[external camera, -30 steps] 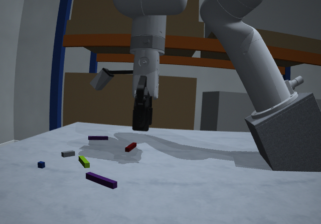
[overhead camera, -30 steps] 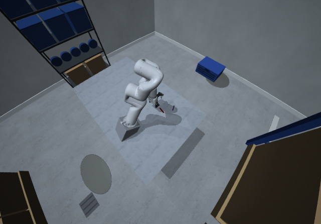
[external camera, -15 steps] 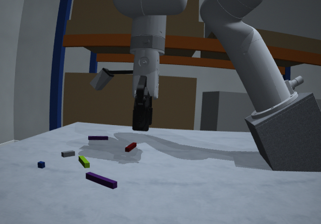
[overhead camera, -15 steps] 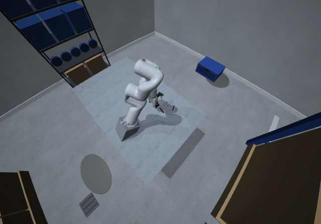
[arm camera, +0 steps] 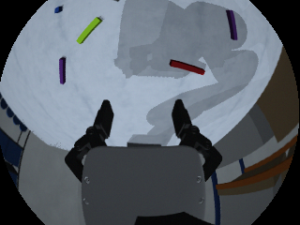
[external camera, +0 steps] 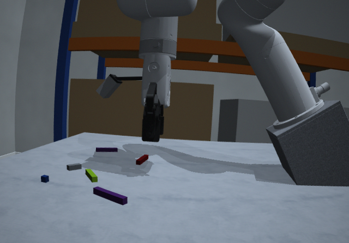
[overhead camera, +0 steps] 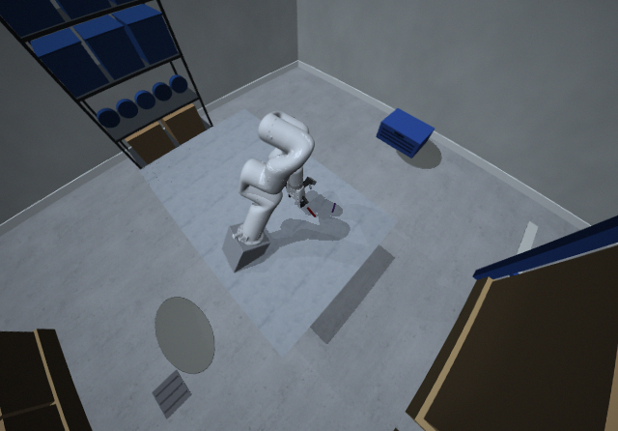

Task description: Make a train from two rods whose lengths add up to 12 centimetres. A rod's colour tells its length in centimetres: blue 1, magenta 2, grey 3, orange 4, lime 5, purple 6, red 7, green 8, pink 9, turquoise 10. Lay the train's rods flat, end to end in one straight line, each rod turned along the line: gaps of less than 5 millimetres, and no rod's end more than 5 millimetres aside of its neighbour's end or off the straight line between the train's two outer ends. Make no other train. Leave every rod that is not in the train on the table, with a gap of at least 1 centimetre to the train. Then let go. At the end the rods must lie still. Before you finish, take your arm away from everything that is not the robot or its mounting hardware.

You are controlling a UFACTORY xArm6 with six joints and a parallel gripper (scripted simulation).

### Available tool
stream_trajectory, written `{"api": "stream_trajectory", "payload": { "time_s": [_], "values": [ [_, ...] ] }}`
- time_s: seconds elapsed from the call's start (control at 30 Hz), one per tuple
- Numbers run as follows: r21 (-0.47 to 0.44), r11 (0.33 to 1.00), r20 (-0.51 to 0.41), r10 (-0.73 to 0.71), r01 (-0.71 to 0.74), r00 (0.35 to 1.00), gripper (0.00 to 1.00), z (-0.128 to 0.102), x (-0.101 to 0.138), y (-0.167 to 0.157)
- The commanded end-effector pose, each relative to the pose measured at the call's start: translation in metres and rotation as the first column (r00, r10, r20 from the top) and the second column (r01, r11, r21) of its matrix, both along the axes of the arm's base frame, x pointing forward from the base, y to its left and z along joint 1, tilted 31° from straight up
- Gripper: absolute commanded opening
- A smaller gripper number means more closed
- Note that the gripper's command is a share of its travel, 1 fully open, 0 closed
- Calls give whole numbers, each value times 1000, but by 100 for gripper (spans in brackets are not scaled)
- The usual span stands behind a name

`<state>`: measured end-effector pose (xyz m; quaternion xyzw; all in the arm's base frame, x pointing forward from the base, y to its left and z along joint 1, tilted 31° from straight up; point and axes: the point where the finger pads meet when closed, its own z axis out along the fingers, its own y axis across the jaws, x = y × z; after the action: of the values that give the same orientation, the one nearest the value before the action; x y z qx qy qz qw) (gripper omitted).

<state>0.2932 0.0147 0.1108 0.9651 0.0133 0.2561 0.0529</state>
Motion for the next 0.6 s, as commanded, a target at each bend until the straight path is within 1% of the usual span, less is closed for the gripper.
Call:
{"api": "stream_trajectory", "payload": {
  "time_s": [0.0,0.13,0.27,0.43,0.5,0.57],
  "values": [
    [-5,1000,-17,-8,8,1000,100,4,5,-6],
    [-11,1000,-39,-19,19,999,100,12,18,-16],
    [-5,1000,-50,-21,20,999,100,24,39,-28],
    [7,1000,-34,-9,9,999,100,42,68,-44],
    [7,1000,-34,-9,9,999,100,42,68,-44],
    [9,1000,-21,-3,3,1000,100,50,80,-51]
  ]
}}
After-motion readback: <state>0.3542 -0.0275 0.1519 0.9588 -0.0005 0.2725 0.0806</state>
